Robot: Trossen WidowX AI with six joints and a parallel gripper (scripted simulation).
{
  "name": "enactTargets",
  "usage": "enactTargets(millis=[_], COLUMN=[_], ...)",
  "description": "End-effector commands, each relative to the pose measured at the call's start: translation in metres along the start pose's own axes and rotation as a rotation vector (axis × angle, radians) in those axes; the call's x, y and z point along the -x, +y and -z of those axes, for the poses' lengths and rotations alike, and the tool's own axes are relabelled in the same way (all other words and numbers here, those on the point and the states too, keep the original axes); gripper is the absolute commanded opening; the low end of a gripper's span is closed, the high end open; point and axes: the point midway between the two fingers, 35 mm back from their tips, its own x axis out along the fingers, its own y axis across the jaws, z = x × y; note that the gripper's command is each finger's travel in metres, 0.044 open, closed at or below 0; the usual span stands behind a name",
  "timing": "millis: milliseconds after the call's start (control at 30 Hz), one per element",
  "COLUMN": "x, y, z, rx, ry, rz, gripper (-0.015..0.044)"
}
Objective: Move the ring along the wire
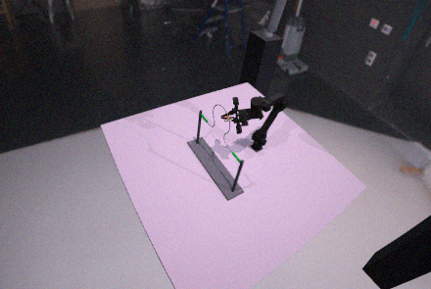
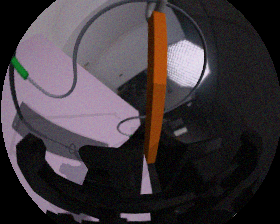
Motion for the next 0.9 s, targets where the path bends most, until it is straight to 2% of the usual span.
enactTargets(millis=[0,867], x=[0.001,0.001], y=[-0.004,-0.016], z=[0.000,-0.002], rx=[0.038,0.323], ry=[-0.007,-0.045], rz=[0.034,0.216], gripper=[-0.0150,-0.0150])
